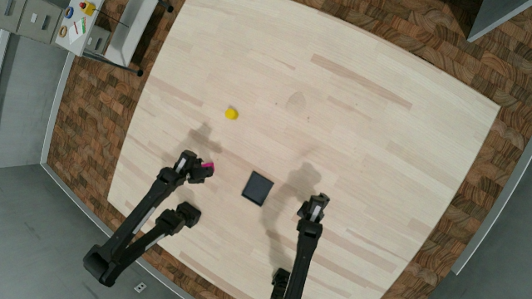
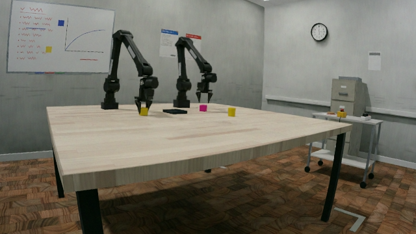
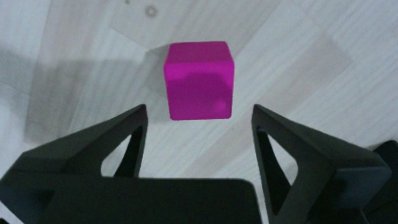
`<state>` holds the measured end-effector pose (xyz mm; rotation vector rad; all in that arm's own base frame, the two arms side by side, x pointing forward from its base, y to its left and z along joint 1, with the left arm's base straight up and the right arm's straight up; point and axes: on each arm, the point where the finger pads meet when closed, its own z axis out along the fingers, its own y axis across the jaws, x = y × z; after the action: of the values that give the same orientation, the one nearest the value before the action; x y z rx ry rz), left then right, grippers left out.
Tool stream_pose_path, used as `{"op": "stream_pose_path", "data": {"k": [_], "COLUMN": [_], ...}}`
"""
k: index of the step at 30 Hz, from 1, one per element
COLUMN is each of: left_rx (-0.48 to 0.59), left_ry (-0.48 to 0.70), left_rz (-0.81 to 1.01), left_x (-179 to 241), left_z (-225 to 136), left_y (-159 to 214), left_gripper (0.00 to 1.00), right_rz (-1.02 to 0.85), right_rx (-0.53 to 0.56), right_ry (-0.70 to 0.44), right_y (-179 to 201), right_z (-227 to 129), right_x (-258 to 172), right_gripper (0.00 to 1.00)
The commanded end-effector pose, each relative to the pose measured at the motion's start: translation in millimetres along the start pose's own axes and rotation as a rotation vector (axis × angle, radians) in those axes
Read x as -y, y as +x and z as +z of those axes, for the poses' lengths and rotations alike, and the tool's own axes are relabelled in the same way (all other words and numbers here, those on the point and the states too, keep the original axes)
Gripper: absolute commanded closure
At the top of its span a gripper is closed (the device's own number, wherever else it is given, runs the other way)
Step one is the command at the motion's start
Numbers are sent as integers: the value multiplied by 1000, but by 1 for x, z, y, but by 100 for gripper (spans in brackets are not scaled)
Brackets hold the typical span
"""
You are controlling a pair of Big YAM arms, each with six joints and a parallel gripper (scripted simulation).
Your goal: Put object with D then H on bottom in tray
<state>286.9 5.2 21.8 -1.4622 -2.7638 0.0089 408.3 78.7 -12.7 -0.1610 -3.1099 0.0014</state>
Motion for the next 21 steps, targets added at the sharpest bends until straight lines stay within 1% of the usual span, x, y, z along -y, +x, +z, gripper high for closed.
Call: {"op": "stream_pose_path", "data": {"k": [1, 3, 5, 6, 7, 8, 11, 15, 17, 20, 21], "left_rx": [7, 7, 9, 9, 9, 10, 17, 17, 42, 56, 77], "left_ry": [-2, -2, -5, -5, -5, -6, -18, -18, -52, -65, -82], "left_rz": [10, 10, 10, 10, 10, 10, 10, 10, -33, -54, -85], "left_x": [-7, -7, -9, -9, -9, -9, -10, -10, -20, -22, -24], "left_z": [-4, -4, -5, -5, -5, -5, -9, -9, -19, -20, -22], "left_y": [-6, -6, -7, -7, -7, -7, -8, -8, -18, -23, -29], "left_gripper": [29, 29, 29, 29, 29, 29, 29, 29, 29, 29, 29], "right_rz": [-15, -15, -15, -15, -15, -15, -15, 0, 1, 0, -3], "right_rx": [43, 43, 42, 51, 65, 66, 73, 75, 75, 72, 59], "right_ry": [-5, -5, -5, -7, -12, -12, -14, -19, -30, -36, -40], "right_y": [-11, -11, -10, -11, -15, -16, -17, -15, -15, -14, -14], "right_z": [-10, -10, -10, -15, -24, -30, -55, -76, -81, -82, -78], "right_x": [-4, -4, -4, -4, -6, -6, -10, -36, -46, -48, -50], "right_gripper": [61, 61, 67, 78, 67, 59, 59, 59, 59, 59, 59]}}
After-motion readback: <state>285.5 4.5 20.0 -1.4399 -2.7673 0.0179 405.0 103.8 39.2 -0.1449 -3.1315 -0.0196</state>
